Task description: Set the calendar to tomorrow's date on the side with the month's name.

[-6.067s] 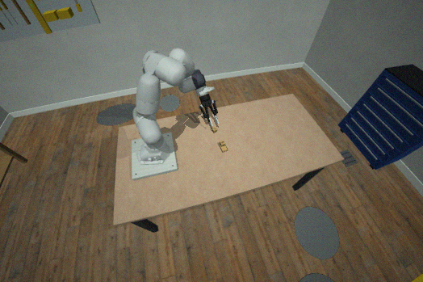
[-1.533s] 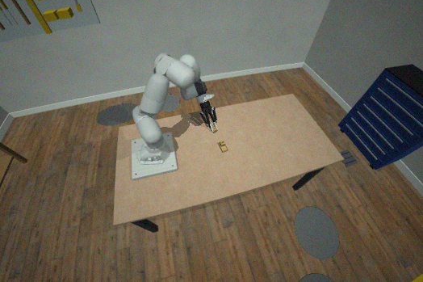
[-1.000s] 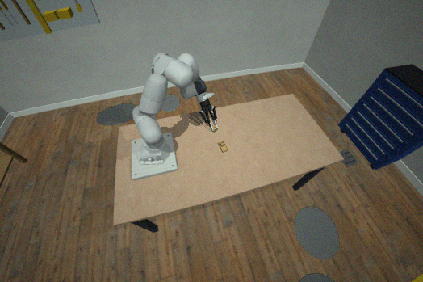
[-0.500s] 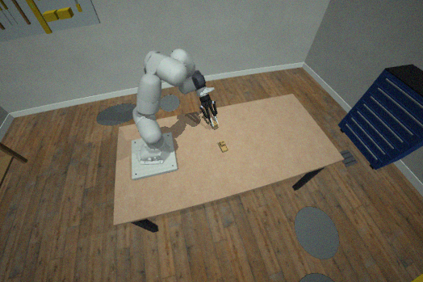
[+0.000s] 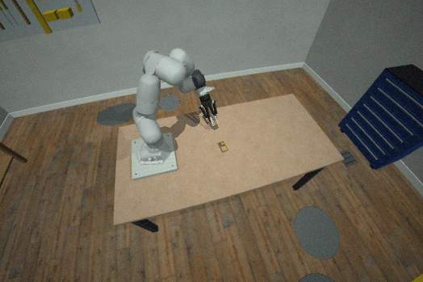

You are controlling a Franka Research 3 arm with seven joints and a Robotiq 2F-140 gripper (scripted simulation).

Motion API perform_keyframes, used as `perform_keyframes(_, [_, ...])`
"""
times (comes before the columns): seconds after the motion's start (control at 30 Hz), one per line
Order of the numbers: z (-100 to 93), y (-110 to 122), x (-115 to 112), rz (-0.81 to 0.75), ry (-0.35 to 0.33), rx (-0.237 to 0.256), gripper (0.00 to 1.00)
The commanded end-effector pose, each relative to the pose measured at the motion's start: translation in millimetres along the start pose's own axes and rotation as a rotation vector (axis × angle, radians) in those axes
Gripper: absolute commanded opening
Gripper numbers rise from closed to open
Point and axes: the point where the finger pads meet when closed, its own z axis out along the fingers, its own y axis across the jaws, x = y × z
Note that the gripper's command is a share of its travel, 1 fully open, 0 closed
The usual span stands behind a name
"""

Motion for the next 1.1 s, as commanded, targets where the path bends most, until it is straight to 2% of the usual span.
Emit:
perform_keyframes(0.0, [0.5, 1.9, 1.3, -0.012, -0.015, -0.008, 0.17])
perform_keyframes(0.07, [1.2, 3.2, 1.2, -0.015, -0.059, -0.015, 0.17])
perform_keyframes(0.23, [1.1, 2.9, 3.2, -0.014, -0.218, -0.014, 0.17])
perform_keyframes(0.3, [1.1, 2.9, 3.2, -0.014, -0.218, -0.014, 0.17])
perform_keyframes(0.37, [0.6, 1.5, 4.7, -0.009, -0.257, -0.007, 0.17])
perform_keyframes(0.57, [1.3, 2.5, 7.7, -0.012, -0.276, -0.011, 0.17])
perform_keyframes(0.7, [2.4, 6.4, 6.1, -0.022, -0.385, -0.027, 0.17])
perform_keyframes(0.8, [2.3, 4.7, 8.0, -0.018, -0.47, -0.021, 0.17])
perform_keyframes(0.9, [2.3, 4.2, 8.5, -0.016, -0.479, -0.019, 0.17])
perform_keyframes(0.97, [2.3, 1.7, 11.0, -0.01, -0.516, -0.009, 0.17])
perform_keyframes(1.07, [3.6, 1.2, 14.6, -0.008, -0.522, -0.007, 0.17])
